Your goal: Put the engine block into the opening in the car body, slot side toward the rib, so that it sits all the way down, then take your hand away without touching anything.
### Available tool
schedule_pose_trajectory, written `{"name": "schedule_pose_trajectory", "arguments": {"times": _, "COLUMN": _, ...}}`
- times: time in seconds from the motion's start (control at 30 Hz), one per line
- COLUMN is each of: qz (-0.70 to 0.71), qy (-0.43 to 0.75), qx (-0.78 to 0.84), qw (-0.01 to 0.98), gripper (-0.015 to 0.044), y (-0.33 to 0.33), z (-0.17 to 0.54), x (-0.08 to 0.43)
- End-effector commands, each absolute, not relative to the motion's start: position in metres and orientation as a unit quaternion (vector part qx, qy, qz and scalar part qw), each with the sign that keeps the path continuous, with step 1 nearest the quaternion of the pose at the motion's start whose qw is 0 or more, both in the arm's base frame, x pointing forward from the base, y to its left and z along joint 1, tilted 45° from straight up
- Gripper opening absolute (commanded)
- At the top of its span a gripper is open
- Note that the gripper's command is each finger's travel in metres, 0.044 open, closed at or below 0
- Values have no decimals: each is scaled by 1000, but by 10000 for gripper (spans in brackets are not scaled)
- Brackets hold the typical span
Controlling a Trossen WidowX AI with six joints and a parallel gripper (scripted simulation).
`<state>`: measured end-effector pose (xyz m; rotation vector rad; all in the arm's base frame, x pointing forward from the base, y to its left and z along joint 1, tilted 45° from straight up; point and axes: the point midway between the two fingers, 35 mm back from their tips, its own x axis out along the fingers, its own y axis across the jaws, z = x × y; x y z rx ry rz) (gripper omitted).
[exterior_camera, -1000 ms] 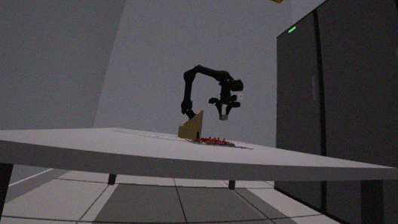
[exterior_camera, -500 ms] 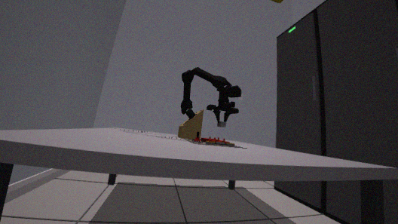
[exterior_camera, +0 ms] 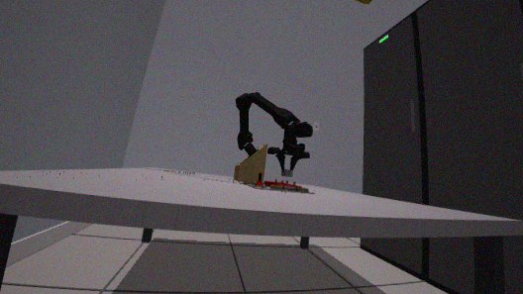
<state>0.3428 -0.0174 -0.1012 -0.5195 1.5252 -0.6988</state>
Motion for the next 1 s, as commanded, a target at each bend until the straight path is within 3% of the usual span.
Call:
{"name": "schedule_pose_trajectory", "arguments": {"times": 0.0, "qz": -305, "qy": 668, "qx": -232, "qw": 638, "gripper": 0, "y": -27, "z": -106, "x": 340}}
{"name": "schedule_pose_trajectory", "arguments": {"times": 0.1, "qz": -305, "qy": 668, "qx": -233, "qw": 638, "gripper": 0, "y": -30, "z": -107, "x": 338}}
{"name": "schedule_pose_trajectory", "arguments": {"times": 0.3, "qz": -306, "qy": 668, "qx": -233, "qw": 638, "gripper": 157, "y": -31, "z": -107, "x": 338}}
{"name": "schedule_pose_trajectory", "arguments": {"times": 0.97, "qz": -307, "qy": 667, "qx": -232, "qw": 638, "gripper": 159, "y": -31, "z": -107, "x": 338}}
